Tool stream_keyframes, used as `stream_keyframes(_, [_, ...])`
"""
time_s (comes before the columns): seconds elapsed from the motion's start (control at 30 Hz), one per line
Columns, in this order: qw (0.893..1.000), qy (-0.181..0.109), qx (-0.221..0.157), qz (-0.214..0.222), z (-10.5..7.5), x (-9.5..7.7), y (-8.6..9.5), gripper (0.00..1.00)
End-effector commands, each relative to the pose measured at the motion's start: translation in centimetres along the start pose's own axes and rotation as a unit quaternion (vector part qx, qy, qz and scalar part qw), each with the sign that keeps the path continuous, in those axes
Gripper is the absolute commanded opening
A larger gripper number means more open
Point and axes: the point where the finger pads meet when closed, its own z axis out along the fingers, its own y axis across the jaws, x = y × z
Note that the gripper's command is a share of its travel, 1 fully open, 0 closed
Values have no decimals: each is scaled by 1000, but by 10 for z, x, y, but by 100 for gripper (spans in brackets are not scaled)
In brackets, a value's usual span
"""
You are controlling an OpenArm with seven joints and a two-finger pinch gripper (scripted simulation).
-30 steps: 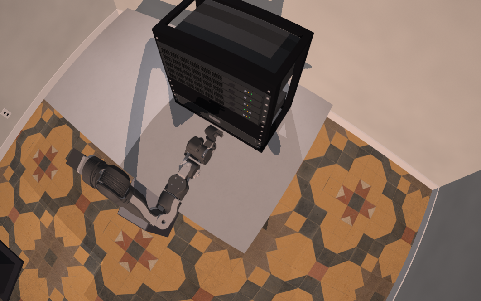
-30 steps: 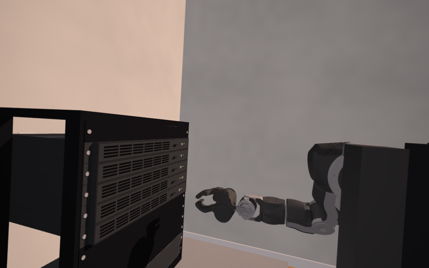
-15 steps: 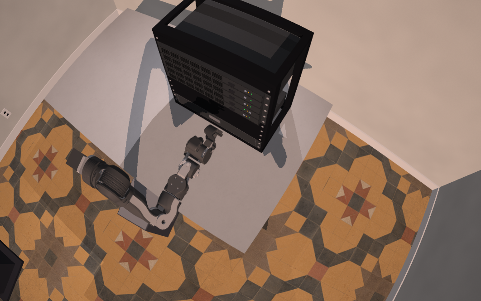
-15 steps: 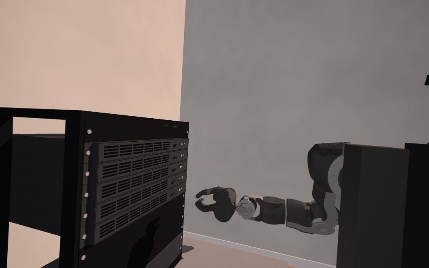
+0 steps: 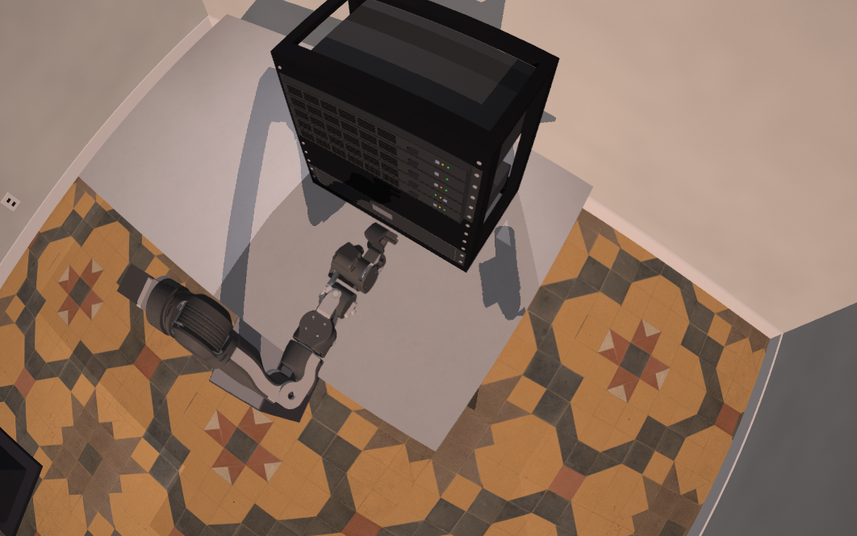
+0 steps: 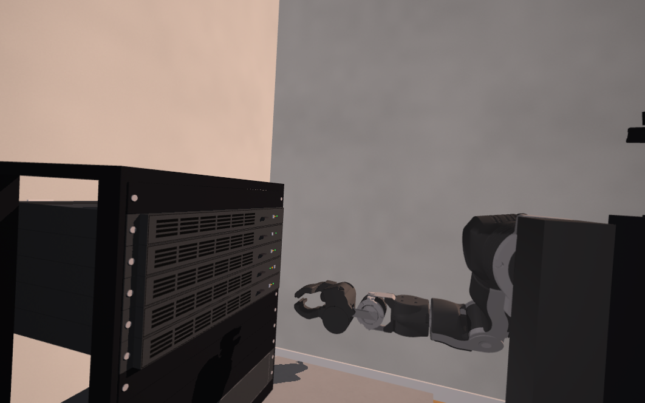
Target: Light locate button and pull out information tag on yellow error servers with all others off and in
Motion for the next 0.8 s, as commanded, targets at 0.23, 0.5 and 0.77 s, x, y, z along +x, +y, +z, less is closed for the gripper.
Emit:
stream_keyframes(0.23, [1000,-1,0,0,0,-2,0,10])
stream_keyframes(0.5, [1000,-1,0,0,0,-2,0,10])
stream_keyframes(0.77, [1000,-1,-2,0,11,-2,2,10])
